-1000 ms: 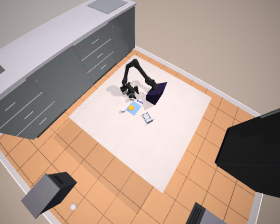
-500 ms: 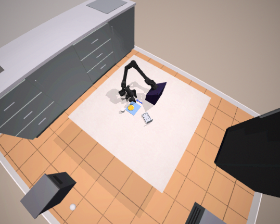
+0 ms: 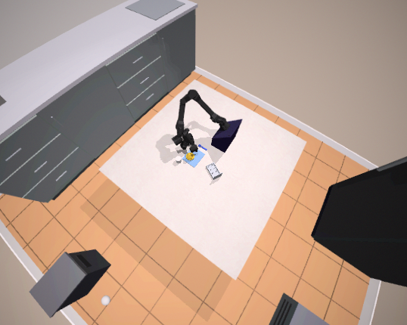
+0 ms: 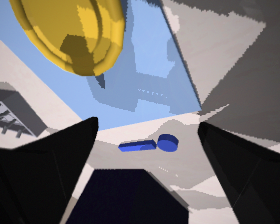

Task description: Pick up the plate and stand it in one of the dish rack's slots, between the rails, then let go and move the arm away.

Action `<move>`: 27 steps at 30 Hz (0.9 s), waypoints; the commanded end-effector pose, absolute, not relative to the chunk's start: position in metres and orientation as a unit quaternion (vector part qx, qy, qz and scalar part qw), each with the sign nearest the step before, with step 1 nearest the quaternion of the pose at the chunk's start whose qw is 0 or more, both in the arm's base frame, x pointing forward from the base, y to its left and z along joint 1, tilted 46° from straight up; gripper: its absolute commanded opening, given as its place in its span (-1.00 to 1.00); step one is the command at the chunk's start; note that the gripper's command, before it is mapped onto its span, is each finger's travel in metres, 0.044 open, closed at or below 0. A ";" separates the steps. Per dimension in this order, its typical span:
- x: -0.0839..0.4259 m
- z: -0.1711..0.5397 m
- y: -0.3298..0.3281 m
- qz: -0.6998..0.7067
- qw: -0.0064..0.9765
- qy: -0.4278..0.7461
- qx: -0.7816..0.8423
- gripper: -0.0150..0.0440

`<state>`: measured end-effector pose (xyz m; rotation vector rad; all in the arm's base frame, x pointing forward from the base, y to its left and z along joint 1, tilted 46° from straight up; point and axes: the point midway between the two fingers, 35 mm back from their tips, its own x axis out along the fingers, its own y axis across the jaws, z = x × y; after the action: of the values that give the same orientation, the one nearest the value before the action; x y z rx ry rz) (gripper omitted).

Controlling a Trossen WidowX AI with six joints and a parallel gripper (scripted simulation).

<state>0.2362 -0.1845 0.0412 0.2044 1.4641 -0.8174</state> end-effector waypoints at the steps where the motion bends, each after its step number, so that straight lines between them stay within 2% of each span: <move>1: 0.253 0.044 -0.180 -0.349 0.672 0.652 0.023 0.86; 18: 0.315 0.060 -0.138 -0.300 0.667 0.635 -0.247 0.86; 27: 0.318 0.060 -0.137 -0.298 0.666 0.633 -0.257 0.86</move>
<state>0.3136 -0.1375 0.0596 -0.5645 1.4359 -0.6750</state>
